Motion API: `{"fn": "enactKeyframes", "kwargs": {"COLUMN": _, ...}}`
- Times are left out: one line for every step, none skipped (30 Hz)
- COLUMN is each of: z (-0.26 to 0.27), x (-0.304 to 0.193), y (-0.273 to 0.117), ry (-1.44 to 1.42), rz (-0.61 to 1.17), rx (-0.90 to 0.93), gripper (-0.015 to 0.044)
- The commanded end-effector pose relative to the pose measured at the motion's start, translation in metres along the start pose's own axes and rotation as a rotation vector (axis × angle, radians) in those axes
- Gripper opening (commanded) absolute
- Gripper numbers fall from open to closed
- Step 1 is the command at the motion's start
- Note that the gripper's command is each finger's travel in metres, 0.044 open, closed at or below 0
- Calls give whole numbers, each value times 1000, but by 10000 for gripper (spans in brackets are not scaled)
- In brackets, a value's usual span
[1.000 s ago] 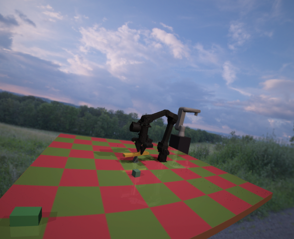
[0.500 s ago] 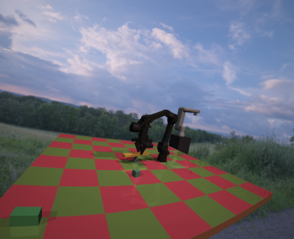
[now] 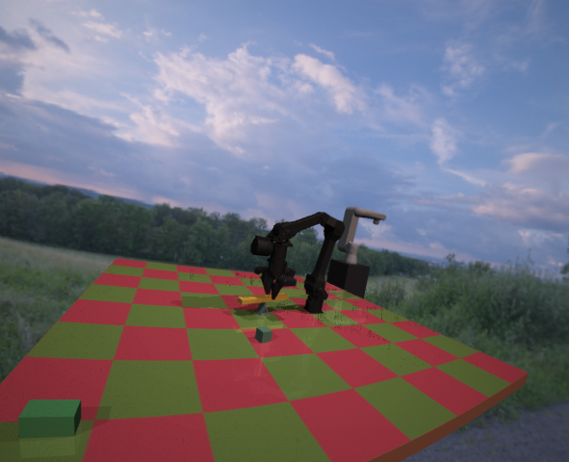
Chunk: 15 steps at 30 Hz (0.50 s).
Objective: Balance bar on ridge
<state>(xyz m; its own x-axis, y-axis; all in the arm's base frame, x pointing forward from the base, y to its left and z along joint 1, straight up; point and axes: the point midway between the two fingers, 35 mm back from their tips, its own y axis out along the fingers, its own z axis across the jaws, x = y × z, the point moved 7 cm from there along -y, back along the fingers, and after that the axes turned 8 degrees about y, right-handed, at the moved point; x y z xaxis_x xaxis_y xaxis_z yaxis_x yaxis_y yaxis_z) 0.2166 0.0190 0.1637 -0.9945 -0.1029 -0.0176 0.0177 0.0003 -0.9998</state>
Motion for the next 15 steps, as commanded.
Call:
{"fn": "enactKeyframes", "kwargs": {"z": 0, "x": 0, "y": 1, "ry": 4, "rz": 0, "rx": -1, "gripper": 0}}
{"fn": "enactKeyframes", "kwargs": {"z": 0, "x": 0, "y": 1, "ry": 4, "rz": 0, "rx": -1, "gripper": 0}}
{"fn": "enactKeyframes", "kwargs": {"z": 0, "x": 0, "y": 1, "ry": 4, "rz": 0, "rx": -1, "gripper": 0}}
{"fn": "enactKeyframes", "kwargs": {"z": 0, "x": 0, "y": 1, "ry": 4, "rz": 0, "rx": -1, "gripper": 0}}
{"fn": "enactKeyframes", "kwargs": {"z": 0, "x": 0, "y": 1, "ry": 4, "rz": 0, "rx": -1, "gripper": 0}}
{"fn": "enactKeyframes", "kwargs": {"z": 0, "x": 0, "y": 1, "ry": 4, "rz": 0, "rx": -1, "gripper": 0}}
{"fn": "enactKeyframes", "kwargs": {"z": 0, "x": 0, "y": 1, "ry": 4, "rz": 0, "rx": -1, "gripper": 0}}
{"fn": "enactKeyframes", "kwargs": {"z": 0, "x": 0, "y": 2, "ry": 4, "rz": 0, "rx": -1, "gripper": 0}}
{"fn": "enactKeyframes", "kwargs": {"z": 0, "x": 0, "y": 2, "ry": 4, "rz": 0, "rx": -1, "gripper": 0}}
{"fn": "enactKeyframes", "kwargs": {"z": 0, "x": 0, "y": 2, "ry": 4, "rz": 0, "rx": -1, "gripper": 0}}
{"fn": "enactKeyframes", "kwargs": {"z": 0, "x": 0, "y": 2, "ry": 4, "rz": 0, "rx": -1, "gripper": 0}}
{"fn": "enactKeyframes", "kwargs": {"z": 0, "x": 0, "y": 2, "ry": 4, "rz": 0, "rx": -1, "gripper": 0}}
{"fn": "enactKeyframes", "kwargs": {"z": 0, "x": 0, "y": 2, "ry": 4, "rz": 0, "rx": -1, "gripper": 0}}
{"fn": "enactKeyframes", "kwargs": {"z": 0, "x": 0, "y": 2, "ry": 4, "rz": 0, "rx": -1, "gripper": 0}}
{"fn": "enactKeyframes", "kwargs": {"z": 0, "x": 0, "y": 2, "ry": 4, "rz": 0, "rx": -1, "gripper": 0}}
